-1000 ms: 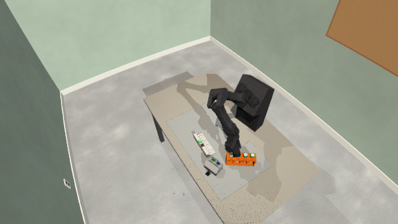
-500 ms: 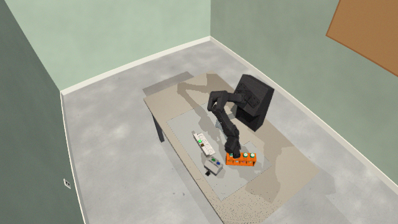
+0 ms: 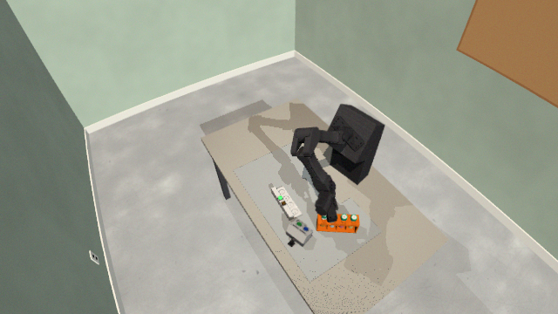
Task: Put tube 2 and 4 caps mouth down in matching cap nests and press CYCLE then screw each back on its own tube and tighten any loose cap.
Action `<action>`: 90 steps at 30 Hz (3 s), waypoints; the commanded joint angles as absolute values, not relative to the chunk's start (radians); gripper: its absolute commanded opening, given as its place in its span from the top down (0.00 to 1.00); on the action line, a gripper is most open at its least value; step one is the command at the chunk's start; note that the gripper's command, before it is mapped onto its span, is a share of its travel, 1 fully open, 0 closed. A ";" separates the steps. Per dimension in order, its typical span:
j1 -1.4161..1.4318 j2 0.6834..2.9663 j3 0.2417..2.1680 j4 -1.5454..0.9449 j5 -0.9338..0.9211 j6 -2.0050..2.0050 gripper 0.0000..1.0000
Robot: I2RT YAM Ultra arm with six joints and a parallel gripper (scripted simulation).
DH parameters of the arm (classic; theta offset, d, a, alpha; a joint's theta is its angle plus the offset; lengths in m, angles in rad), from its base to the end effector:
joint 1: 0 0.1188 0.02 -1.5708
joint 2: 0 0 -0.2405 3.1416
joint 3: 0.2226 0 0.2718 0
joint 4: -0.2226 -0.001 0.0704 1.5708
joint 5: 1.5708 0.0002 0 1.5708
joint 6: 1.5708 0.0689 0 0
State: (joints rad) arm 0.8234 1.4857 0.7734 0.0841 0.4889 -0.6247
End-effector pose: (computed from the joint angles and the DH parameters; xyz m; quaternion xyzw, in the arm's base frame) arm 0.2578 0.2321 0.1533 -0.4903 0.7204 -0.1709 0.4598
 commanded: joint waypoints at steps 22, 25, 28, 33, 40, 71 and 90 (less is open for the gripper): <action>0.823 1.497 0.781 0.097 0.482 -0.628 1.00; 0.822 1.500 0.782 0.099 0.481 -0.628 1.00; 0.820 1.507 0.784 0.104 0.479 -0.630 1.00; 0.817 1.513 0.786 0.109 0.478 -0.631 1.00; 0.815 1.522 0.789 0.116 0.476 -0.633 1.00; 0.811 1.529 0.791 0.122 0.473 -0.475 0.51; 0.803 1.552 0.798 0.140 0.466 -0.379 1.00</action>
